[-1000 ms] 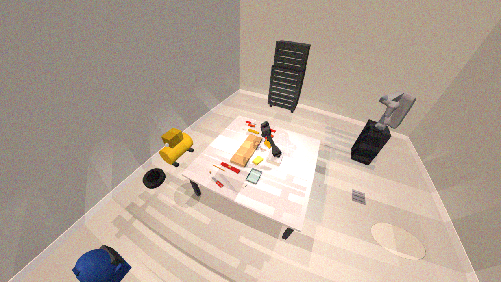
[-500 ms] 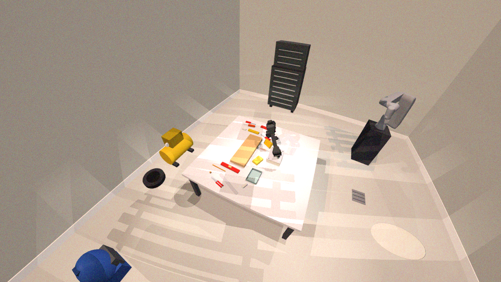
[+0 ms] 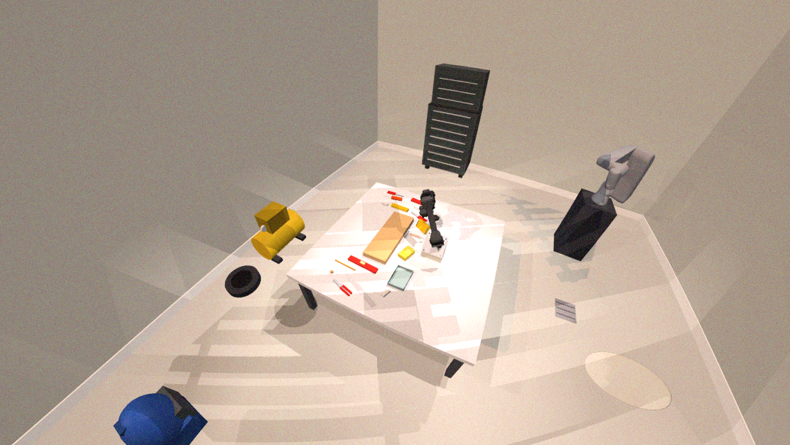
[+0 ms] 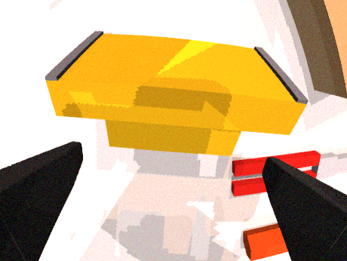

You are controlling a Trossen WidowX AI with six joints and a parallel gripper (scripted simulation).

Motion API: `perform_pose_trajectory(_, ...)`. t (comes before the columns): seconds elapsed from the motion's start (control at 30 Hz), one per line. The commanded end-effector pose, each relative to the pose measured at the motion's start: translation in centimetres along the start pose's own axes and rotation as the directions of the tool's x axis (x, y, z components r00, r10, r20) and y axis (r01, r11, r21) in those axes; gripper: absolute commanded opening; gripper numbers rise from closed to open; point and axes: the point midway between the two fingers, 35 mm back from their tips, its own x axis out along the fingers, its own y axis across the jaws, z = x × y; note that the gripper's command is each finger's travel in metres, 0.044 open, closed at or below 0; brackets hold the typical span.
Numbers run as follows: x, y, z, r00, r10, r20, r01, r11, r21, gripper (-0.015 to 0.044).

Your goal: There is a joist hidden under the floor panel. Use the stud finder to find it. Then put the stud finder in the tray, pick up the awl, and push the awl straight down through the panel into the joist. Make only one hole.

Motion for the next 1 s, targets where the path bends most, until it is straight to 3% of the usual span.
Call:
perform_pose_trajectory(0.0, 0.7, 0.0, 0.0, 1.000, 0.002, 0.005, -0.002, 1.000, -0.003, 0.0440)
perform_pose_trajectory(0.97, 4.8, 0.1, -0.3, 1.000, 0.003, 0.007, -0.003, 1.000, -0.004, 0.0427)
